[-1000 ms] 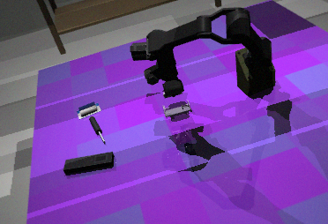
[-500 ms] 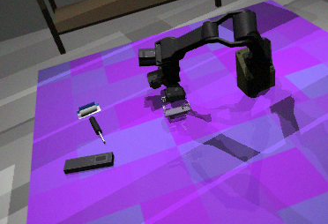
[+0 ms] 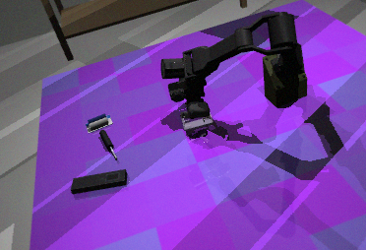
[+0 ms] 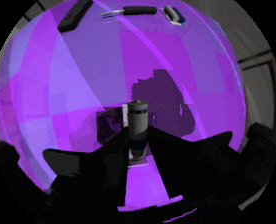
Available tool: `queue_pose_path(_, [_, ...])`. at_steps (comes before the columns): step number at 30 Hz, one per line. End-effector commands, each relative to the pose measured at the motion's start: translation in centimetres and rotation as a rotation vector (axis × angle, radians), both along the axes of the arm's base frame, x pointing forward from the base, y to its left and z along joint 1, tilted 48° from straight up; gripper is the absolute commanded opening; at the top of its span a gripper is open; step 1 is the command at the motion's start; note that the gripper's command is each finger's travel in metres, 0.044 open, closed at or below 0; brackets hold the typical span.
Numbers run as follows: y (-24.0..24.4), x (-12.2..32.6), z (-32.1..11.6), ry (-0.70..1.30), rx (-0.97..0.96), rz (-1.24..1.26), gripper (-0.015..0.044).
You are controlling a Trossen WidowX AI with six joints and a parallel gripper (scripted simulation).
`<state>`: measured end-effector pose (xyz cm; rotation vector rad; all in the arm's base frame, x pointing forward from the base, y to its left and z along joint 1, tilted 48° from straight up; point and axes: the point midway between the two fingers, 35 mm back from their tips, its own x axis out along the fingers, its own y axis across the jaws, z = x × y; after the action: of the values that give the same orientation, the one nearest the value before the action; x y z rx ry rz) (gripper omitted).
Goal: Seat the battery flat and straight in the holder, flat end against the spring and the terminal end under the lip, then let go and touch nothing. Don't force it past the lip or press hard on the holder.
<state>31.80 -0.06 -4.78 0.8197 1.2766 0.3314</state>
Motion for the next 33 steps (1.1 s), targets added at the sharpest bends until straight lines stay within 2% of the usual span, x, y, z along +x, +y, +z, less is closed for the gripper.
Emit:
queue_pose_path(1, [0.0, 0.0, -0.1, -0.011, -0.009, -0.018, 0.0066])
queue_pose_path(33, [1.1, -0.6, -1.0, -0.123, -0.056, -0.153, 0.0066])
